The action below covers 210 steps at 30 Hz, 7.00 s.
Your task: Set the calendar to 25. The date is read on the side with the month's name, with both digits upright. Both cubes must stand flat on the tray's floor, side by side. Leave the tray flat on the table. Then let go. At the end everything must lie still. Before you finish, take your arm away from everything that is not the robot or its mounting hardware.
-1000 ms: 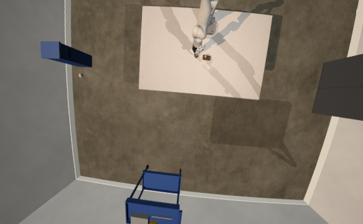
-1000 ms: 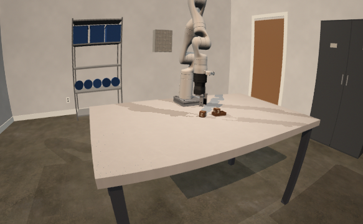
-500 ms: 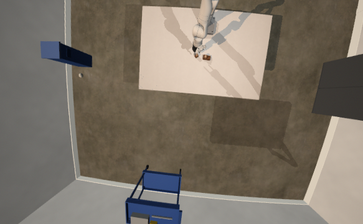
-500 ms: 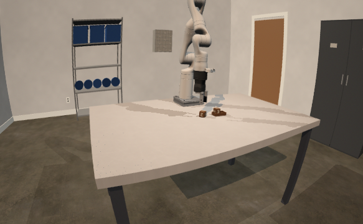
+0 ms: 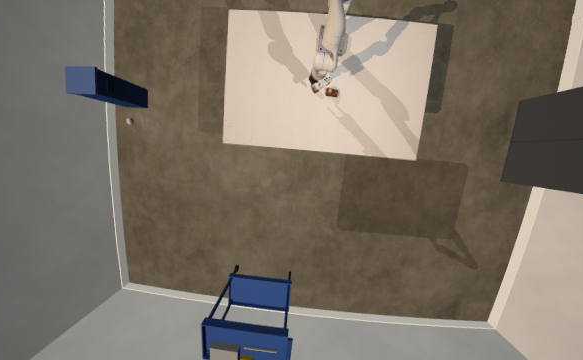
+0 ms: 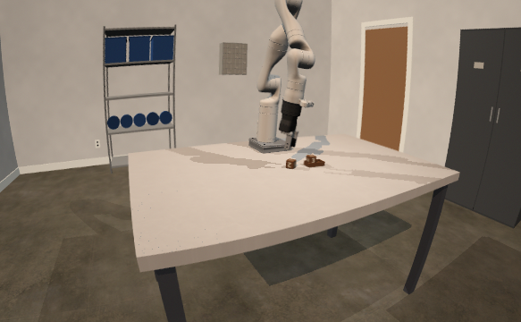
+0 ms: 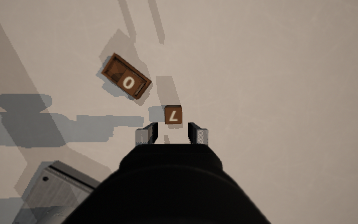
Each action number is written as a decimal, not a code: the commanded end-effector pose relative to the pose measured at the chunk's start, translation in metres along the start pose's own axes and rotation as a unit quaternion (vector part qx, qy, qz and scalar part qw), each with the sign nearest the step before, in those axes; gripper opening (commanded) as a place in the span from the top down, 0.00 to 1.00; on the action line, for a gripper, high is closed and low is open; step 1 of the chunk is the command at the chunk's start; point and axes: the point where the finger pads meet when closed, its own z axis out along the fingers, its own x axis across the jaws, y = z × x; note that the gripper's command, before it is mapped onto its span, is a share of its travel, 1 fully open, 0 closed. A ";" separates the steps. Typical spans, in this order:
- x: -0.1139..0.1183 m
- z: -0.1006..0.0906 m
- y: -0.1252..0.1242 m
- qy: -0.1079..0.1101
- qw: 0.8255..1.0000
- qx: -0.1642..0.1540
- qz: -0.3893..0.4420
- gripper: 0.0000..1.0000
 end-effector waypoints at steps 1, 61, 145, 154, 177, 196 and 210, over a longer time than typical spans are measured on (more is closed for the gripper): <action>-0.004 0.001 -0.009 0.004 1.000 -0.017 -0.013 0.10; -0.001 0.001 -0.013 0.010 0.978 -0.210 -0.010 0.10; -0.001 0.059 -0.025 0.013 0.953 -0.301 -0.008 0.10; 0.000 0.068 -0.027 0.013 0.953 -0.301 -0.008 0.10; 0.000 0.070 -0.027 0.013 0.953 -0.301 -0.008 0.10; 0.000 0.070 -0.027 0.013 0.953 -0.301 -0.008 0.10; 0.000 0.070 -0.027 0.013 0.953 -0.301 -0.008 0.40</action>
